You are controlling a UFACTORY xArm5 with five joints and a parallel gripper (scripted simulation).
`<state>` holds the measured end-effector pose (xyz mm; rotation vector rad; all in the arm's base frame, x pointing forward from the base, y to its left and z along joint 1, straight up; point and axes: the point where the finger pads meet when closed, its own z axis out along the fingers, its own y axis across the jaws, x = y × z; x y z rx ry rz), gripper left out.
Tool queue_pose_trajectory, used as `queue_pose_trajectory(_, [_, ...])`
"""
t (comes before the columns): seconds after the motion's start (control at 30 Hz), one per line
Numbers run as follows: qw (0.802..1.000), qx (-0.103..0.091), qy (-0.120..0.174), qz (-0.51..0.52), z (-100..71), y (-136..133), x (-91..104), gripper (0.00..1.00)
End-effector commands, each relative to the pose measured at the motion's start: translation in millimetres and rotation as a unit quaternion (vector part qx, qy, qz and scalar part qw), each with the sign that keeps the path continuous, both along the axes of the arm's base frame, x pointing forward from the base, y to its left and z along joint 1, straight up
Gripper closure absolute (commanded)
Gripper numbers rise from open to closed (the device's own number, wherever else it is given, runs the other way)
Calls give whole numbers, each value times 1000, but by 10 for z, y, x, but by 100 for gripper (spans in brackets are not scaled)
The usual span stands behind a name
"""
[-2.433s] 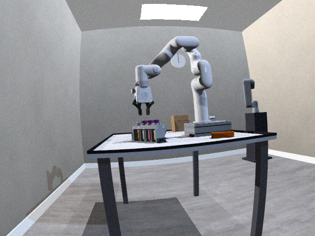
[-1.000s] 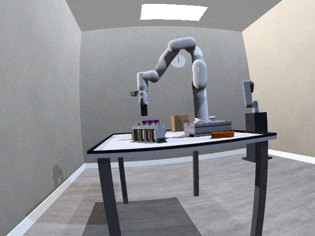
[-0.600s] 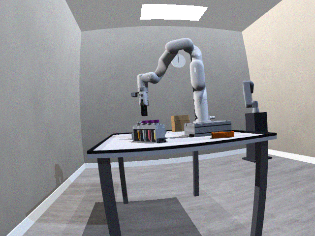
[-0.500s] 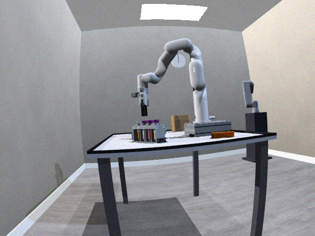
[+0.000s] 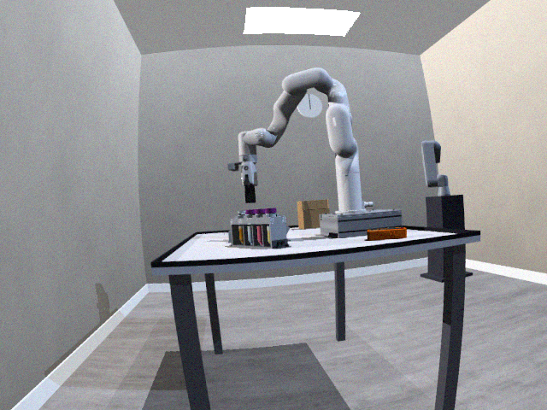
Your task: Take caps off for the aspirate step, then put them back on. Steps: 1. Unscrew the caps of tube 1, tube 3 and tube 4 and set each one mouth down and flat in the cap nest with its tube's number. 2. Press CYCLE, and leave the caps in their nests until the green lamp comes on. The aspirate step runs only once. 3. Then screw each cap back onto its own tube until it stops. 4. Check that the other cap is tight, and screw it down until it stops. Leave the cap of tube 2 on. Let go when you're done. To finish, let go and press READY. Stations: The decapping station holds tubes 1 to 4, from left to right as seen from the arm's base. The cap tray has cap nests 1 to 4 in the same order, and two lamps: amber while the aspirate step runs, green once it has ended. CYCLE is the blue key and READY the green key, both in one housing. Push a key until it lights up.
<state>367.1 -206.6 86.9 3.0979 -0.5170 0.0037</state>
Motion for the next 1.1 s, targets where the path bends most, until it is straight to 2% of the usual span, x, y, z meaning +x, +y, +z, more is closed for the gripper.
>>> queue_pose_trajectory(0.0, [1000, 3, -2, 0, -204, -6, 6, 54])
queue_pose_trajectory(0.1, [1000, 3, -2, 0, -254, -6, 7, 54])
queue_pose_trajectory(0.6, [1000, 3, -2, 0, -1005, -7, 19, 54])
queue_pose_trajectory(0.67, [1000, 3, -2, 0, -1005, -7, 19, 54])
queue_pose_trajectory(0.83, [1000, 3, -2, 0, -1251, -10, 28, 54])
queue_pose_trajectory(1.07, [1000, 3, -2, 0, -1251, -10, 28, 54])
